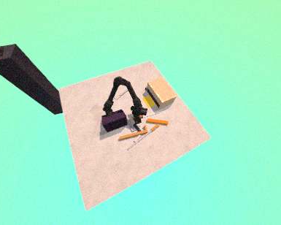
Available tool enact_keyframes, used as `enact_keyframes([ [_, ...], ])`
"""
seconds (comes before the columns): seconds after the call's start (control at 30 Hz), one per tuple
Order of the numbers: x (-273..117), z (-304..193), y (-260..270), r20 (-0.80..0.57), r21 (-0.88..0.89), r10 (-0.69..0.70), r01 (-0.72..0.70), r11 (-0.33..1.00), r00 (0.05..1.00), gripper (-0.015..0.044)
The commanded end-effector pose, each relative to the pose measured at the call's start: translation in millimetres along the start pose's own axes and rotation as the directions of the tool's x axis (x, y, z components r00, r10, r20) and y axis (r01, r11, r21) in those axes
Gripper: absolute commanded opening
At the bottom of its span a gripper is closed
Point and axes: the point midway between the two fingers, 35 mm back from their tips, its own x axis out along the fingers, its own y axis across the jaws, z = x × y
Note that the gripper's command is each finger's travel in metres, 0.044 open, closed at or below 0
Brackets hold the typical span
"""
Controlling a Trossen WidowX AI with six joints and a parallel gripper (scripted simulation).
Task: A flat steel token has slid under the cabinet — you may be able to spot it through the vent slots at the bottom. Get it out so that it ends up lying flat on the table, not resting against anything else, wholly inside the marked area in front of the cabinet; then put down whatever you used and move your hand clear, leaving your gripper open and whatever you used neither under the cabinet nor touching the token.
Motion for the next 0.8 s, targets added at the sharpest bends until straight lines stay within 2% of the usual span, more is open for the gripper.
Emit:
enact_keyframes([
  [0.0,-0.7,0.5,-0.4,0.004,0.037,0.001,-0.001,0.999,1.000,0.0000],
  [0.77,-0.8,0.5,-0.6,0.004,0.217,0.001,-0.002,0.976,1.000,0.0000],
])
